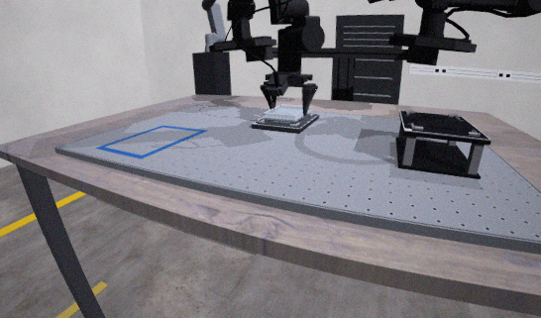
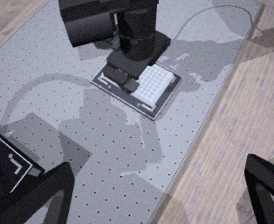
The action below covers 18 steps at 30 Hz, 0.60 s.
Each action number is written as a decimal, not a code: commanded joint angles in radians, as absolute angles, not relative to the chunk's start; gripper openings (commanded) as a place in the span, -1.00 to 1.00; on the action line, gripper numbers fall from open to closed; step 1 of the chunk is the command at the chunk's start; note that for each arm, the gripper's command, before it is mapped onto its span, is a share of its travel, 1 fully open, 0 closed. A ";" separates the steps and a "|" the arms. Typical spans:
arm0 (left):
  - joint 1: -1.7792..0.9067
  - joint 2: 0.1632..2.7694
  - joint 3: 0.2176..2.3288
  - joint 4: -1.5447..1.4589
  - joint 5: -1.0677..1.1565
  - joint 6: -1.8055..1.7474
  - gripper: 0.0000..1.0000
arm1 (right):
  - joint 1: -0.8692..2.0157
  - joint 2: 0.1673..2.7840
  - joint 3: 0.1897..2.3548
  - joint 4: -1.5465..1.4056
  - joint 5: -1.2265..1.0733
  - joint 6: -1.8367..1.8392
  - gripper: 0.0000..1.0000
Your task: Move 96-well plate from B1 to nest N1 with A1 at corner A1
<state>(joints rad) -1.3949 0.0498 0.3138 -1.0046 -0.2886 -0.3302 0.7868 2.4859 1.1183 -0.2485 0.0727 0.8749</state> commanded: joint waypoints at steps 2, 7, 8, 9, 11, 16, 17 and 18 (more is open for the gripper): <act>-1.405 0.039 0.319 -1.017 -0.297 -0.337 1.00 | 0.775 2.518 1.144 -0.201 0.087 0.866 0.64; -1.405 0.039 0.319 -1.017 -0.297 -0.337 1.00 | 0.773 2.541 1.149 -0.180 0.092 0.882 0.64; -1.405 0.039 0.319 -1.017 -0.297 -0.337 1.00 | 0.774 2.547 1.149 -0.174 0.094 0.884 0.64; -1.405 0.039 0.319 -1.017 -0.297 -0.337 1.00 | 0.774 2.551 1.149 -0.169 0.097 0.885 0.64; -1.405 0.039 0.319 -1.017 -0.297 -0.337 1.00 | 0.774 2.560 1.149 -0.160 0.102 0.889 0.64; -1.405 0.039 0.319 -1.017 -0.297 -0.337 1.00 | 0.791 2.528 1.117 -0.167 0.107 0.901 0.64; -1.405 0.039 0.319 -1.017 -0.297 -0.337 1.00 | 0.792 2.526 1.111 -0.166 0.110 0.903 0.64; -1.405 0.039 0.319 -1.017 -0.297 -0.337 1.00 | 0.794 2.523 1.109 -0.165 0.113 0.906 0.64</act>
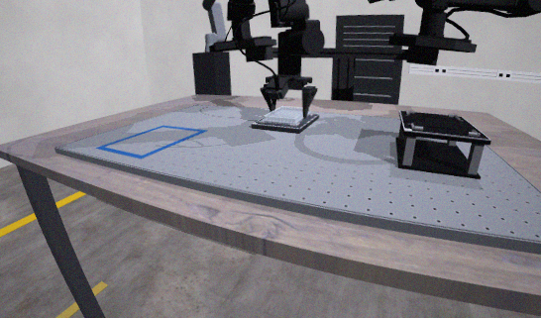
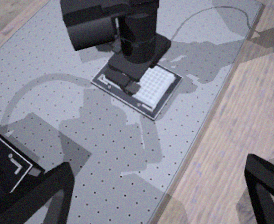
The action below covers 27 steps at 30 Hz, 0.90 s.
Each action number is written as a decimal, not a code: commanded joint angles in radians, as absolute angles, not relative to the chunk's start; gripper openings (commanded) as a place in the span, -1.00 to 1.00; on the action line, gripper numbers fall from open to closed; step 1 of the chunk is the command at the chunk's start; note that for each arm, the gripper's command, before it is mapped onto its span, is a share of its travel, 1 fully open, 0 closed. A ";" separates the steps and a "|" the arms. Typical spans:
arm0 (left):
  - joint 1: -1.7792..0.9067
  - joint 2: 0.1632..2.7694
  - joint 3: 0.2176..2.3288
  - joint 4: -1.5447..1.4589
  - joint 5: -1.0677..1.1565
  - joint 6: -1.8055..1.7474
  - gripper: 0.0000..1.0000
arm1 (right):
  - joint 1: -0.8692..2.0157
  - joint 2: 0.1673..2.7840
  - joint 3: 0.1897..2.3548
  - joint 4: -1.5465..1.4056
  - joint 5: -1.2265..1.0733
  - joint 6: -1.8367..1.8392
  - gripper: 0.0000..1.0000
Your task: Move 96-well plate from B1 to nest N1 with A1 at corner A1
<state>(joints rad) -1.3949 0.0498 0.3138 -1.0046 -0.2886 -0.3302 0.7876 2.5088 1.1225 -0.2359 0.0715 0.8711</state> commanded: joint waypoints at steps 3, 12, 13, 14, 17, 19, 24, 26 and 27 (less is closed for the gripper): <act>-1.405 0.039 0.319 -1.017 -0.297 -0.337 1.00 | 0.798 2.511 1.102 -0.163 0.112 0.905 0.64; -1.405 0.039 0.319 -1.017 -0.297 -0.337 1.00 | 0.800 2.500 1.095 -0.173 0.114 0.905 0.64; -1.405 0.039 0.319 -1.017 -0.297 -0.337 1.00 | 0.799 2.500 1.095 -0.173 0.114 0.906 0.64; -1.405 0.039 0.319 -1.017 -0.297 -0.337 1.00 | 0.798 2.500 1.095 -0.173 0.114 0.906 0.64; -1.405 0.039 0.319 -1.017 -0.297 -0.337 1.00 | 0.798 2.500 1.095 -0.173 0.114 0.906 0.64; -1.405 0.039 0.319 -1.017 -0.297 -0.337 1.00 | 0.798 2.500 1.095 -0.173 0.114 0.906 0.64; -1.405 0.039 0.319 -1.017 -0.297 -0.337 1.00 | 0.794 2.499 1.106 -0.172 0.114 0.906 0.64; -1.405 0.039 0.319 -1.017 -0.297 -0.337 1.00 | 0.794 2.499 1.107 -0.182 0.108 0.900 0.64; -1.405 0.039 0.319 -1.017 -0.297 -0.337 1.00 | 0.795 2.496 1.109 -0.198 0.095 0.889 0.64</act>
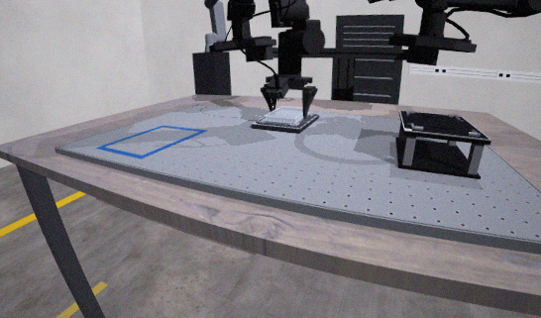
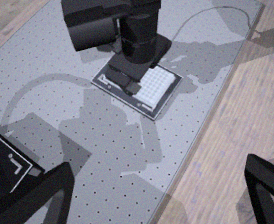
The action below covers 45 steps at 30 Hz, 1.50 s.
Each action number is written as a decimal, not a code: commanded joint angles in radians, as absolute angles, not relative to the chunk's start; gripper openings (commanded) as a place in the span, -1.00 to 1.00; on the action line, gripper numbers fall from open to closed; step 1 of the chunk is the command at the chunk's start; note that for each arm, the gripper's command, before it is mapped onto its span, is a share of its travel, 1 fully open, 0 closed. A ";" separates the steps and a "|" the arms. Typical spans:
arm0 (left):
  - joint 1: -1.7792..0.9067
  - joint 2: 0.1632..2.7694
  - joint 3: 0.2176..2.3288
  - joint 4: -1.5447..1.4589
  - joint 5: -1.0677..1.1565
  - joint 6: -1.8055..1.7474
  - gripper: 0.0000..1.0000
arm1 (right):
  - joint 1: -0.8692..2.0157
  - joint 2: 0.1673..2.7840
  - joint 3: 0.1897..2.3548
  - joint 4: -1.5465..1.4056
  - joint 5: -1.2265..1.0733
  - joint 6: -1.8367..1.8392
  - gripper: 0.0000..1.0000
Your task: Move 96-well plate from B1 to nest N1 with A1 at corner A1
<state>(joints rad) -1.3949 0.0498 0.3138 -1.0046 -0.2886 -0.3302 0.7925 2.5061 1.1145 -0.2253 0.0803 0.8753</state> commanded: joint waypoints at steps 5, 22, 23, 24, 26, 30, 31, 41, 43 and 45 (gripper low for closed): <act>-1.405 0.039 0.319 -1.017 -0.297 -0.337 1.00 | 0.799 2.530 1.113 -0.152 0.105 0.893 0.64; -1.405 0.039 0.319 -1.017 -0.297 -0.337 1.00 | 0.804 2.546 1.100 -0.139 0.120 0.905 0.64; -1.405 0.039 0.319 -1.017 -0.297 -0.337 1.00 | 0.807 2.534 1.091 -0.141 0.122 0.909 0.64; -1.405 0.039 0.319 -1.017 -0.297 -0.337 1.00 | 0.812 2.516 1.078 -0.143 0.124 0.916 0.64; -1.405 0.039 0.319 -1.017 -0.297 -0.337 1.00 | 0.820 2.477 1.054 -0.144 0.128 0.926 0.64; -1.405 0.039 0.319 -1.017 -0.297 -0.337 1.00 | 0.821 2.478 1.051 -0.139 0.130 0.927 0.64; -1.405 0.039 0.319 -1.017 -0.297 -0.337 1.00 | 0.821 2.479 1.051 -0.139 0.130 0.927 0.64; -1.405 0.039 0.319 -1.017 -0.297 -0.337 1.00 | 0.822 2.458 1.046 -0.151 0.131 0.928 0.64; -1.405 0.039 0.319 -1.017 -0.297 -0.337 1.00 | 0.823 2.447 1.042 -0.172 0.131 0.929 0.64; -1.405 0.039 0.319 -1.017 -0.297 -0.337 1.00 | 0.823 2.442 1.041 -0.175 0.131 0.929 0.64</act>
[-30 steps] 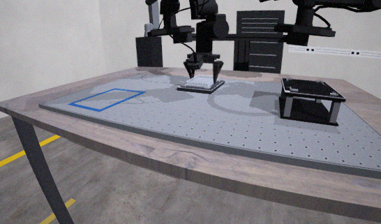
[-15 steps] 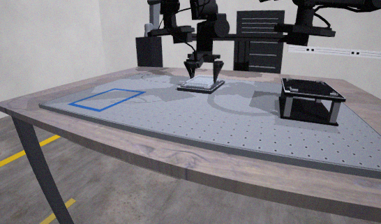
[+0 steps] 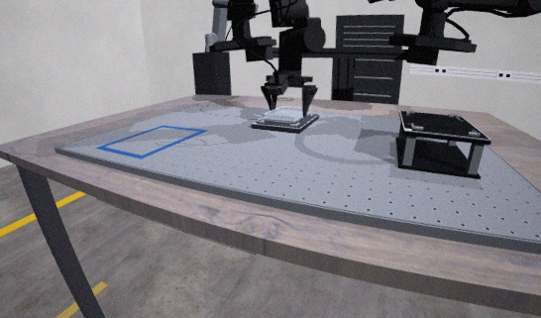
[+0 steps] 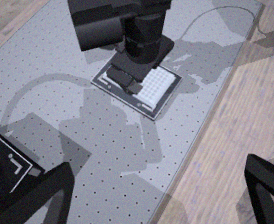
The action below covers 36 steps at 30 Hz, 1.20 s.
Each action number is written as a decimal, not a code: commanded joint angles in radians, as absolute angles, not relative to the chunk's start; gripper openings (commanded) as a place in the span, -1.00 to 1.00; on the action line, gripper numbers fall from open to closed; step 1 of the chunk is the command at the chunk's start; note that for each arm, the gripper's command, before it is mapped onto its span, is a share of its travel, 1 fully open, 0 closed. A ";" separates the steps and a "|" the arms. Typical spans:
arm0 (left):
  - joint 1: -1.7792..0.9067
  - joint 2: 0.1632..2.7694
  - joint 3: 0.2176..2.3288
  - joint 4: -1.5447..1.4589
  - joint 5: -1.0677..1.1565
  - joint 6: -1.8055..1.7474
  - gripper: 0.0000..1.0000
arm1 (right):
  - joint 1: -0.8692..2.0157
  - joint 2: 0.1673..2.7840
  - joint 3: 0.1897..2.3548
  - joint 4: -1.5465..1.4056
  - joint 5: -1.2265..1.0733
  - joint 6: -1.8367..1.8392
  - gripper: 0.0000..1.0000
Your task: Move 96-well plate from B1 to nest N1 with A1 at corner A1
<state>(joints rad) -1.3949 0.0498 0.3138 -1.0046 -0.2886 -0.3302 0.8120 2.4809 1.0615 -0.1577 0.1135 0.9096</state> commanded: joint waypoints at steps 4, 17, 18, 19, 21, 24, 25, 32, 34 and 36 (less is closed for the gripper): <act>-1.405 0.039 0.319 -1.017 -0.297 -0.337 1.00 | 0.824 2.434 1.039 -0.181 0.131 0.930 0.64; -1.405 0.039 0.319 -1.017 -0.297 -0.337 1.00 | 0.824 2.433 1.039 -0.182 0.131 0.927 0.64; -1.405 0.039 0.319 -1.017 -0.297 -0.337 1.00 | 0.824 2.433 1.039 -0.182 0.131 0.927 0.64; -1.405 0.039 0.319 -1.017 -0.297 -0.337 1.00 | 0.824 2.433 1.039 -0.182 0.131 0.927 0.64; -1.405 0.039 0.319 -1.017 -0.297 -0.337 1.00 | 0.824 2.433 1.039 -0.183 0.135 0.920 0.64; -1.405 0.039 0.319 -1.017 -0.297 -0.337 1.00 | 0.826 2.428 1.040 -0.187 0.145 0.909 0.64; -1.405 0.039 0.319 -1.017 -0.297 -0.337 1.00 | 0.827 2.425 1.051 -0.188 0.148 0.907 0.64; -1.405 0.039 0.319 -1.017 -0.297 -0.337 1.00 | 0.831 2.414 1.052 -0.189 0.144 0.909 0.64; -1.405 0.039 0.319 -1.017 -0.297 -0.337 1.00 | 0.821 2.425 1.073 -0.205 0.144 0.901 0.64; -1.405 0.039 0.319 -1.017 -0.297 -0.337 1.00 | 0.815 2.428 1.085 -0.220 0.117 0.896 0.64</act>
<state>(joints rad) -1.3949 0.0498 0.3138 -1.0046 -0.2886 -0.3302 0.8150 2.4508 1.0534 -0.1833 0.1291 0.9089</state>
